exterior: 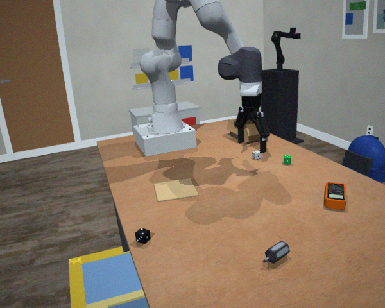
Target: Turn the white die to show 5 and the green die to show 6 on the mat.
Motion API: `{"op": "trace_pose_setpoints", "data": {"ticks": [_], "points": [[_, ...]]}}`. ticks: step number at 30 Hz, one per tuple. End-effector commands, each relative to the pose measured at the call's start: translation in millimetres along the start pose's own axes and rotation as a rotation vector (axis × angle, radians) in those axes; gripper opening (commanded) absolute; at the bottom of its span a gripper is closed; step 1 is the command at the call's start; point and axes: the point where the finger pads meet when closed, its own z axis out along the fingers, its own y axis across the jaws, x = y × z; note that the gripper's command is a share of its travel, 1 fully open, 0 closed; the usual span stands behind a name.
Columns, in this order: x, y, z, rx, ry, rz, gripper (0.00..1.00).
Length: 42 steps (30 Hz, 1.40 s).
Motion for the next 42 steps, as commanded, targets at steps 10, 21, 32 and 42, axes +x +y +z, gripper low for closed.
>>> {"op": "trace_pose_setpoints", "data": {"ticks": [10,21,32,42], "points": [[-27,12,1,0.013,0.024,0.114,1.0],[-33,14,1,0.013,0.024,0.114,1.0],[-33,15,1,0.013,0.024,0.114,1.0],[-33,15,1,0.013,0.024,0.114,1.0]]}}
